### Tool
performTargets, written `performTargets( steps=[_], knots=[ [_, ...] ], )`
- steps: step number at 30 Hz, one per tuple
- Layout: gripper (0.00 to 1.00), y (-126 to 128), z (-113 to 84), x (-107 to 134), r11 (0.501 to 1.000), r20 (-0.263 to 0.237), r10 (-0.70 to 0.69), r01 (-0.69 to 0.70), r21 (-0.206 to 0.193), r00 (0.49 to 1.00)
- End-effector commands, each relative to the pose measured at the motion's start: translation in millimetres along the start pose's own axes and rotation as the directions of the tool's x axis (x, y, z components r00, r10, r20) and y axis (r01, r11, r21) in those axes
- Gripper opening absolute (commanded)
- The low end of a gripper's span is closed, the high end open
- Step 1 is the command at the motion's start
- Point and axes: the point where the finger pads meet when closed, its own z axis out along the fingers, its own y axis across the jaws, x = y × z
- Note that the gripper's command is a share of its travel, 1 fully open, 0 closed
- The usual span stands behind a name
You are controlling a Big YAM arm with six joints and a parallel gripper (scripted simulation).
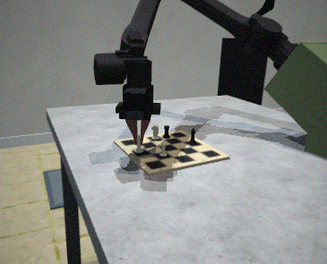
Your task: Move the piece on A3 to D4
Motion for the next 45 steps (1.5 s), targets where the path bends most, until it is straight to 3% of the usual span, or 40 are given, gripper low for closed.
performTargets(
  steps=[1,4,6,15,19,21,29,31,33,37,45],
  knots=[
    [0.0,-18.7,-33.7,-5.9,0.999,0.027,0.027,-0.028,0.042,0.999],
    [0.0,-18.8,-54.1,-5.6,0.999,0.029,0.029,-0.03,0.042,0.999],
    [0.0,-18.8,-54.1,-5.6,0.999,0.029,0.029,-0.03,0.042,0.999],
    [0.0,-18.7,-113.8,-4.9,0.998,0.034,0.034,-0.035,0.042,0.999],
    [0.0,-10.9,-113.7,-11.8,0.999,0.026,0.012,-0.012,0.031,1.0],
    [0.0,-4.4,-99.1,-2.1,1.0,0.003,0.013,-0.013,0.004,1.0],
    [0.0,-1.9,-98.1,1.4,1.0,0.002,0.014,-0.014,0.002,1.0],
    [0.0,-0.2,-100.1,14.7,1.0,0.01,-0.028,0.028,0.013,1.0],
    [0.0,19.5,-100.1,35.9,0.988,0.008,-0.153,0.153,0.011,0.988],
    [0.0,69.4,-99.3,79.2,0.904,0.007,-0.428,0.428,0.01,0.904],
    [0.0,77.5,-99.3,86.6,0.881,0.007,-0.473,0.473,0.012,0.881]
  ],
)
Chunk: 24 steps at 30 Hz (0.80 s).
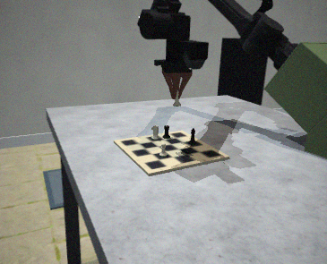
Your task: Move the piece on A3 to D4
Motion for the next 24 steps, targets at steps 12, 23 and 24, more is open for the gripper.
performTargets(
  steps=[12,23,24],
  knots=[
    [0.0,-6.6,3.6,3.8,0.999,0.014,-0.05,0.05,0.014,0.999],
    [0.0,-3.4,38.3,0.5,0.998,0.014,-0.065,0.065,0.006,0.998],
    [0.0,-3.3,43.1,0.6,0.998,0.014,-0.065,0.065,0.006,0.998]
  ],
)
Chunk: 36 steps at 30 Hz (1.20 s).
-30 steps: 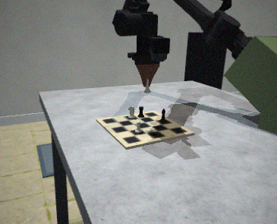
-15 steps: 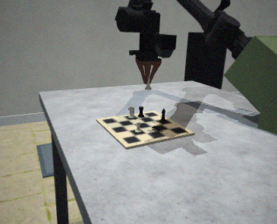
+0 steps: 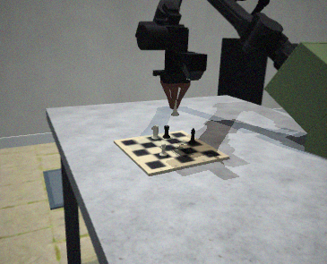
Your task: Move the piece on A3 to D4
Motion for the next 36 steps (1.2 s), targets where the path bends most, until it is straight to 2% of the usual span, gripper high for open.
performTargets(
  steps=[1,16,36],
  knots=[
    [0.0,0.3,21.3,-1.0,0.999,0.005,-0.037,0.037,-0.007,0.999],
    [0.0,2.0,72.3,0.1,0.999,0.005,-0.039,0.039,-0.008,0.999],
    [0.0,-2.9,73.2,5.5,1.0,0.001,-0.025,0.025,0.002,1.0]
  ],
)
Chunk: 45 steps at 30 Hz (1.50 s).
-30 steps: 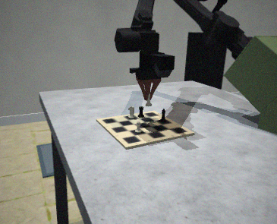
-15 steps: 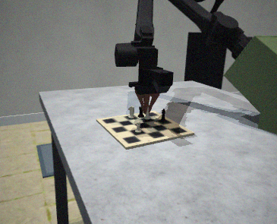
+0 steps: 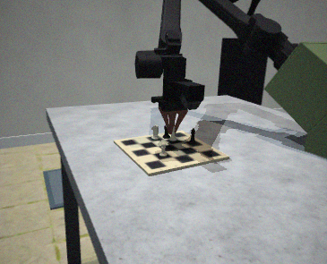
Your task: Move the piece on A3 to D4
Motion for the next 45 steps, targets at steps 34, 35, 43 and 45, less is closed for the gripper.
performTargets(
  steps=[34,35,43,45],
  knots=[
    [0.0,0.5,0.9,6.8,1.0,0.0,0.013,-0.013,0.007,1.0],
    [0.0,1.1,0.8,6.9,1.0,0.0,0.013,-0.013,0.006,1.0],
    [0.0,1.0,0.5,7.4,1.0,0.0,0.013,-0.013,0.006,1.0],
    [0.0,1.0,0.5,7.4,1.0,0.0,0.013,-0.013,0.006,1.0]
  ],
)
